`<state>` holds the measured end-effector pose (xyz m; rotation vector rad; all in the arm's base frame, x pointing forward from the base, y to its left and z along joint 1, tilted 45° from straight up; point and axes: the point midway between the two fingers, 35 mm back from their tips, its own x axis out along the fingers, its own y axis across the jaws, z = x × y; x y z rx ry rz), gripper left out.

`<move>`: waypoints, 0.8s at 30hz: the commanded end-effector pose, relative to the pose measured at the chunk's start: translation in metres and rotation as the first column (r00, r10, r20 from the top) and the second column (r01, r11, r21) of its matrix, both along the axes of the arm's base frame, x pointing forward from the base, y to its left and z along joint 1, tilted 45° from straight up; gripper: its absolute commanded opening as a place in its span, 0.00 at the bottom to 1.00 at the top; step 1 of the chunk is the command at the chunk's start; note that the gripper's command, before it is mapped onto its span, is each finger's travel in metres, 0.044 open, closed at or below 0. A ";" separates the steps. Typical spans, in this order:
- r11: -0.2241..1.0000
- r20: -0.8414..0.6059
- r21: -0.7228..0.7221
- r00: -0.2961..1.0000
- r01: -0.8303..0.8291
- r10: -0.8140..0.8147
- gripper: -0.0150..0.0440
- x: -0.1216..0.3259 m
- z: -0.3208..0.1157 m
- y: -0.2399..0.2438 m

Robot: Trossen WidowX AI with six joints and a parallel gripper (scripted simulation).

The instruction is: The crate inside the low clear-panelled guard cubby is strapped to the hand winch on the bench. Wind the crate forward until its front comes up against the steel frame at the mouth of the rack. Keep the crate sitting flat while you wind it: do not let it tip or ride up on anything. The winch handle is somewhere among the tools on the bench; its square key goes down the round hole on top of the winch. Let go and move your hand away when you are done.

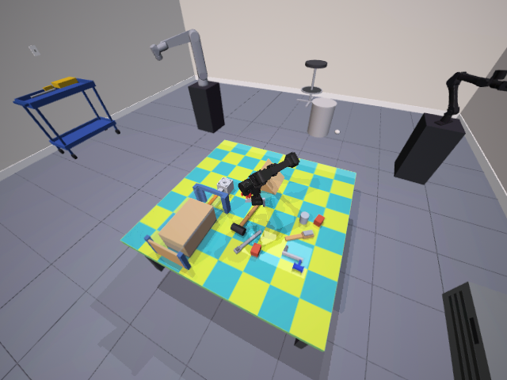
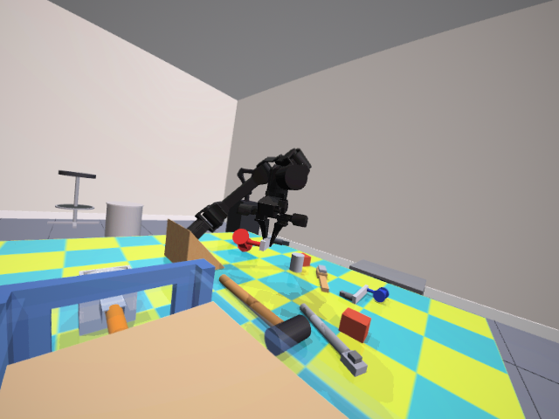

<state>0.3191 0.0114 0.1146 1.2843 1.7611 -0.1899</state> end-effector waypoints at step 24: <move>0.856 0.468 -0.104 0.735 -0.506 0.491 0.25 -0.029 -0.043 -0.047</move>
